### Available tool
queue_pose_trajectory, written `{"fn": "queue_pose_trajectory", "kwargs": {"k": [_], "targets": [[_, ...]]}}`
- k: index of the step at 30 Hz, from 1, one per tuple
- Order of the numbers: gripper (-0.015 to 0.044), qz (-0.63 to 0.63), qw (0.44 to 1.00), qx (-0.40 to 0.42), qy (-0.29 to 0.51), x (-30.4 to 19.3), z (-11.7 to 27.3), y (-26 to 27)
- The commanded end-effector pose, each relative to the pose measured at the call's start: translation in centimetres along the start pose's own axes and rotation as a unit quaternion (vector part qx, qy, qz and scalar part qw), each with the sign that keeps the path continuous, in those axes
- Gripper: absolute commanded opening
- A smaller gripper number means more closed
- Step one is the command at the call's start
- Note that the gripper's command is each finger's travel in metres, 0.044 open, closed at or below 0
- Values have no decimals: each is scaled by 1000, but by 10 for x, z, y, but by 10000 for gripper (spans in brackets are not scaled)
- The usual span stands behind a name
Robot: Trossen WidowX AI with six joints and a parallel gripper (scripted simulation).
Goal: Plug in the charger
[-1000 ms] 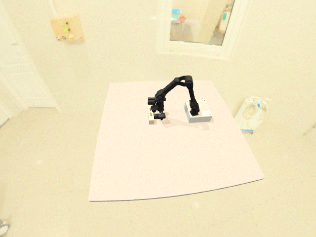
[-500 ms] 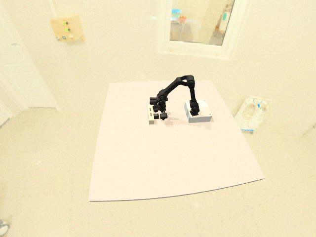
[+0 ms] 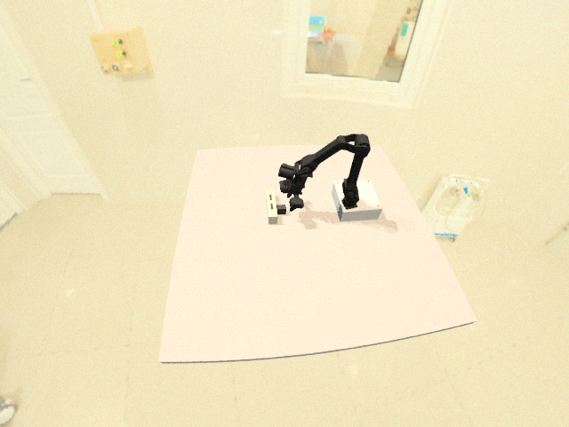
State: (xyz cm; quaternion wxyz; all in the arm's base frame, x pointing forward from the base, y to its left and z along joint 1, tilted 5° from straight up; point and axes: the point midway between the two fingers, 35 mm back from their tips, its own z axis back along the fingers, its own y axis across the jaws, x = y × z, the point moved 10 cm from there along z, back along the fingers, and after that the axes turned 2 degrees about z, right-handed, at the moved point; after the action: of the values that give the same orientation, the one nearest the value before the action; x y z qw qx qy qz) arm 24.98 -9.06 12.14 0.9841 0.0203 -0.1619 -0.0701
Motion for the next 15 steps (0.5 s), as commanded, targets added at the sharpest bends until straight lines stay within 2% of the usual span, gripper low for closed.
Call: {"fn": "queue_pose_trajectory", "kwargs": {"k": [1, 4, 15], "targets": [[440, 1, 995, -3, -99, -10, 22, 1], [440, 4, 990, -6, -138, -14, 30, 2], [440, 4, 990, -6, -138, -14, 30, 2]]}}
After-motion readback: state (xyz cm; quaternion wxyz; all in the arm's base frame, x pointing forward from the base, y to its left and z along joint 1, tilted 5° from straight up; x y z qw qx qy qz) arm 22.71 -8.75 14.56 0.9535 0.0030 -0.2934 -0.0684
